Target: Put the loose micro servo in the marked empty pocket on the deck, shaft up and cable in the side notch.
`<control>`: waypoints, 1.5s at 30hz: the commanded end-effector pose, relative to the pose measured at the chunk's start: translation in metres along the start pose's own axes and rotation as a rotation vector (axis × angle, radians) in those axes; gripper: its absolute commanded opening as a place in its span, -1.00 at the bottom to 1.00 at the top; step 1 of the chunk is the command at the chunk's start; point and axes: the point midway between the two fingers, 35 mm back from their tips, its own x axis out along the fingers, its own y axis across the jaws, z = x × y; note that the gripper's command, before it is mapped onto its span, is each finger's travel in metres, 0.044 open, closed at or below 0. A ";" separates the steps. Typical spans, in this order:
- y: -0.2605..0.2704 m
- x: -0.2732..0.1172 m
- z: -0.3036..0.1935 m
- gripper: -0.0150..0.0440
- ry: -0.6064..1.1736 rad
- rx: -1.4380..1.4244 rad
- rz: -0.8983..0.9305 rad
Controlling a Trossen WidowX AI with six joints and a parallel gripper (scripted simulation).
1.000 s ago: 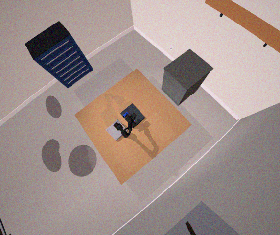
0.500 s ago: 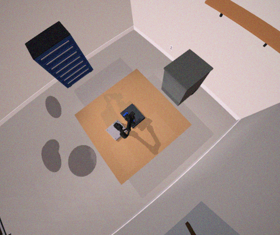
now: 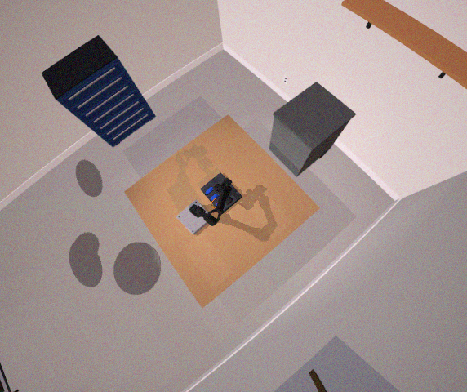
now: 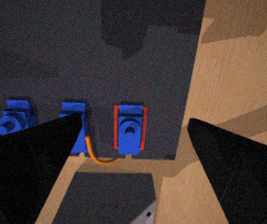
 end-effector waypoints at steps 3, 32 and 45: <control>0.003 -0.025 0.041 1.00 0.005 0.003 0.006; -0.001 -0.070 0.032 1.00 -0.012 0.008 0.003; -0.001 -0.070 0.032 1.00 -0.012 0.008 0.003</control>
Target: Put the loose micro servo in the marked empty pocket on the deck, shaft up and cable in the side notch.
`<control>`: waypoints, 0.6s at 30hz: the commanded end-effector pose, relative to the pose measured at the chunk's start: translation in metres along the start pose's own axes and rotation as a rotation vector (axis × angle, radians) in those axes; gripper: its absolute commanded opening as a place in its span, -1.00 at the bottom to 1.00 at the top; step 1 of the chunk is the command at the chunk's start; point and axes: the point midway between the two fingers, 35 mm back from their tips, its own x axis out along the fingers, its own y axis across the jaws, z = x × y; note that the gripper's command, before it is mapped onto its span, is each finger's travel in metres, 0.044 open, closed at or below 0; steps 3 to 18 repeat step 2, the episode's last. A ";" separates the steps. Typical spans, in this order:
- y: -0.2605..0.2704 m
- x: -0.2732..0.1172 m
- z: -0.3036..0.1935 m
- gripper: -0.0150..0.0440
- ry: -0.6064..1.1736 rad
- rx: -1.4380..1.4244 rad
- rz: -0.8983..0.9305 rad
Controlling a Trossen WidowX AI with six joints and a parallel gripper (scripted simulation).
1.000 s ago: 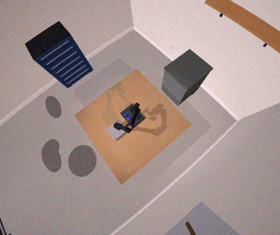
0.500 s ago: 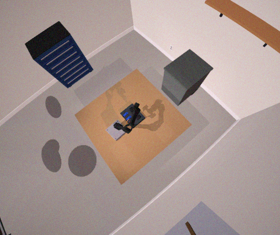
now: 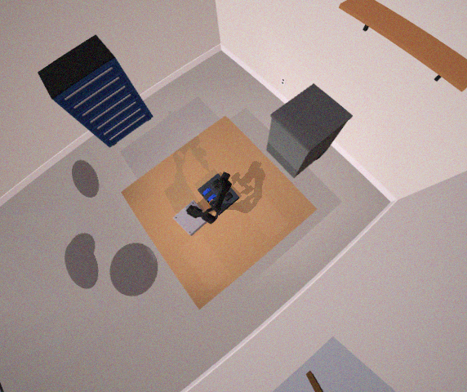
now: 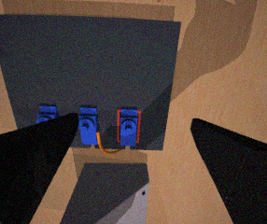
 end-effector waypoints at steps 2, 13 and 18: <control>0.000 0.000 -0.001 1.00 0.002 0.004 0.005; 0.000 0.000 -0.001 1.00 0.002 0.004 0.005; 0.000 0.000 -0.001 1.00 0.002 0.004 0.005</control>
